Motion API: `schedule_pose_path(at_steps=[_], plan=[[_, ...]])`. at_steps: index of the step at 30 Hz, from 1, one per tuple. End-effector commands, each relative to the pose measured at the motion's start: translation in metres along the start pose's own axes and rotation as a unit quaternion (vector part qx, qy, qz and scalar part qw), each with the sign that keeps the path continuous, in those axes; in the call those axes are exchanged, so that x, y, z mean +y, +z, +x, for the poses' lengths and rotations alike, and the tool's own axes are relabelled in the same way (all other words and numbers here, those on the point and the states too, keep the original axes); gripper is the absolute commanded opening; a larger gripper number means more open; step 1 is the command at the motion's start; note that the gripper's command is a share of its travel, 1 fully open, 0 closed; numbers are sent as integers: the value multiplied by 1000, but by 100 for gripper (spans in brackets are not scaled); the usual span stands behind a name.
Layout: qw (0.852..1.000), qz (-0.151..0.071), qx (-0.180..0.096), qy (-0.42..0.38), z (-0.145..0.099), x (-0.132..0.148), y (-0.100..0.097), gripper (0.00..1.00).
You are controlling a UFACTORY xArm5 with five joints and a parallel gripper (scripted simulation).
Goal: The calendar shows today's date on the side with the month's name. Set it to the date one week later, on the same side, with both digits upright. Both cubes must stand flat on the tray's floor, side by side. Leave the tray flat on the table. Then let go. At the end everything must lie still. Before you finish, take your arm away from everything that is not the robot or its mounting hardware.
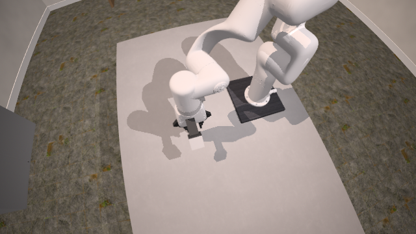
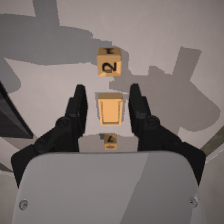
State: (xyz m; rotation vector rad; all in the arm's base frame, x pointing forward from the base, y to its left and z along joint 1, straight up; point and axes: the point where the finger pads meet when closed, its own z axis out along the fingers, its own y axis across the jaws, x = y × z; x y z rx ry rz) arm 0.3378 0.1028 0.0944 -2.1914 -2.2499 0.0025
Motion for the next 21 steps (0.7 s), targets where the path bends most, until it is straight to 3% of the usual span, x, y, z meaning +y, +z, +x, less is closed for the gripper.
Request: schedule_pose_path(at_steps=[1, 21], plan=[[1000, -2, 0, 0, 0, 1, 2, 49], [1000, -1, 0, 0, 0, 1, 26, 49]])
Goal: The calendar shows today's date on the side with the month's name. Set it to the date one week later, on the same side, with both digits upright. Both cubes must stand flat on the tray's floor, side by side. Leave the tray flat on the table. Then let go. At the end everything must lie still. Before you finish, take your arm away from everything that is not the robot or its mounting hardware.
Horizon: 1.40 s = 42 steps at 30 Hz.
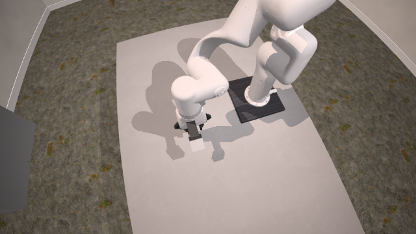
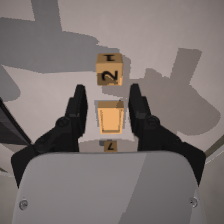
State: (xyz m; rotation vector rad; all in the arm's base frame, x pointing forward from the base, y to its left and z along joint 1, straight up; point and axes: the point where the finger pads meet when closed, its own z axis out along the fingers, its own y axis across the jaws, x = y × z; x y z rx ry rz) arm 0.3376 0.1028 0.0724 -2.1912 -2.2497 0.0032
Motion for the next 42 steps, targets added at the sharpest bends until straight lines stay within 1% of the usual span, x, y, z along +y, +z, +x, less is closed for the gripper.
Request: schedule_pose_path(at_steps=[1, 16, 26, 42], plan=[[1000, -2, 0, 0, 0, 2, 4, 49], [1000, -2, 0, 0, 1, 2, 23, 49], [1000, -2, 0, 0, 1, 2, 26, 49], [1000, -2, 0, 0, 1, 2, 26, 49]])
